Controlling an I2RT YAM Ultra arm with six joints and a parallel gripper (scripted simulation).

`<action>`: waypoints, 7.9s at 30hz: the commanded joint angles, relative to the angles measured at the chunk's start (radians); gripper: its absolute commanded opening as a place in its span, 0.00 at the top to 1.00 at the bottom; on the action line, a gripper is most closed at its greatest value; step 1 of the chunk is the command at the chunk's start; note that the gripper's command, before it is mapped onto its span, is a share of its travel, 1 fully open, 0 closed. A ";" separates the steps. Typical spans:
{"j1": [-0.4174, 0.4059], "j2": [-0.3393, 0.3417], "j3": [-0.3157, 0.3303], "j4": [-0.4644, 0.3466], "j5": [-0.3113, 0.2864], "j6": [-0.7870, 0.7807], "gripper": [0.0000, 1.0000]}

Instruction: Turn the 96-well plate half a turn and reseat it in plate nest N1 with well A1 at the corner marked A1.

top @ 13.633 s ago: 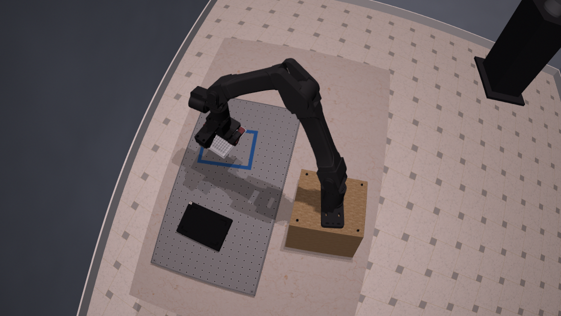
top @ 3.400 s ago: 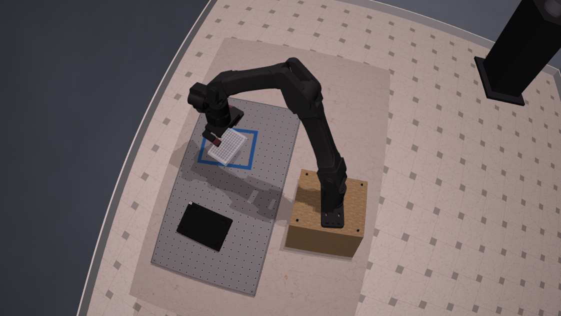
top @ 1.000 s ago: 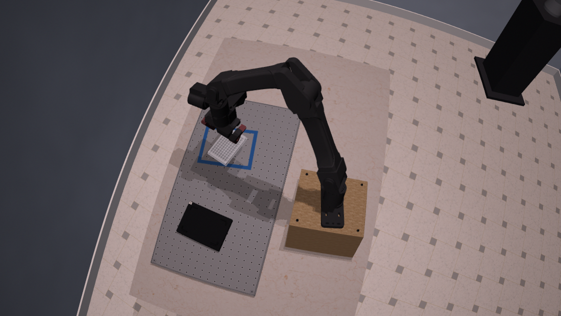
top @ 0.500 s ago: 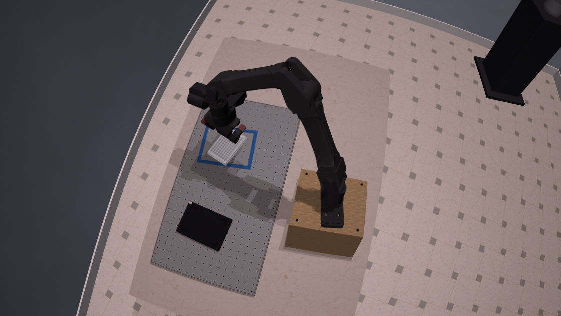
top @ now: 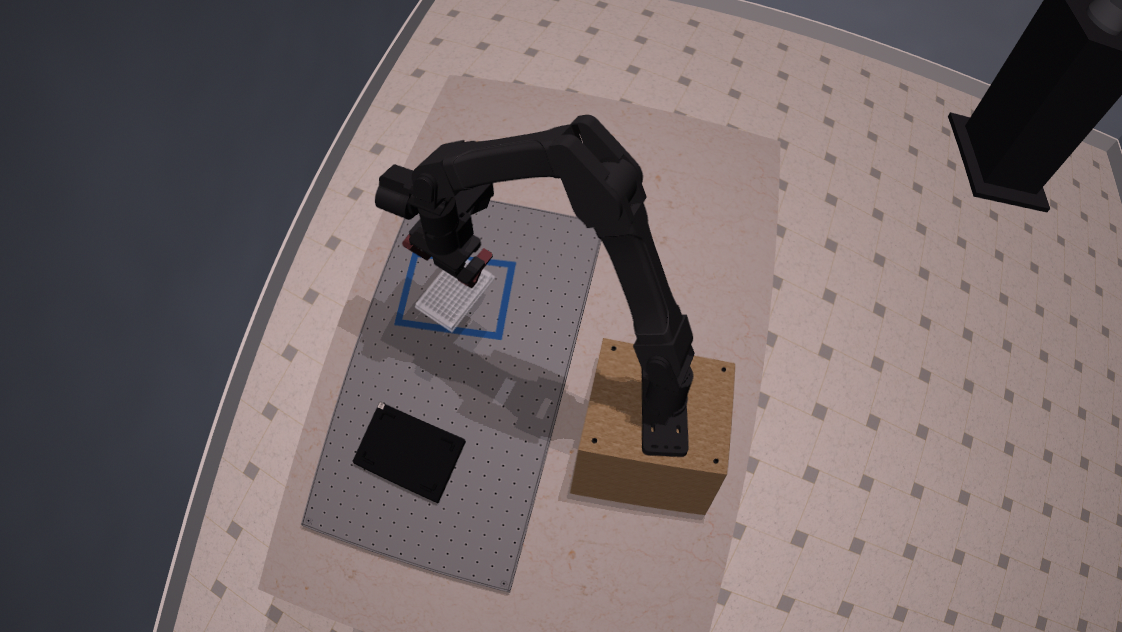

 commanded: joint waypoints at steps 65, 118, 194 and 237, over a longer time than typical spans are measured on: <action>-0.053 0.088 -0.133 0.233 0.000 -0.056 0.00; -0.056 0.105 -0.134 0.276 -0.004 -0.064 1.00; 0.017 -0.019 0.024 -0.011 0.007 0.009 1.00; 0.035 -0.030 0.015 -0.009 0.009 -0.051 1.00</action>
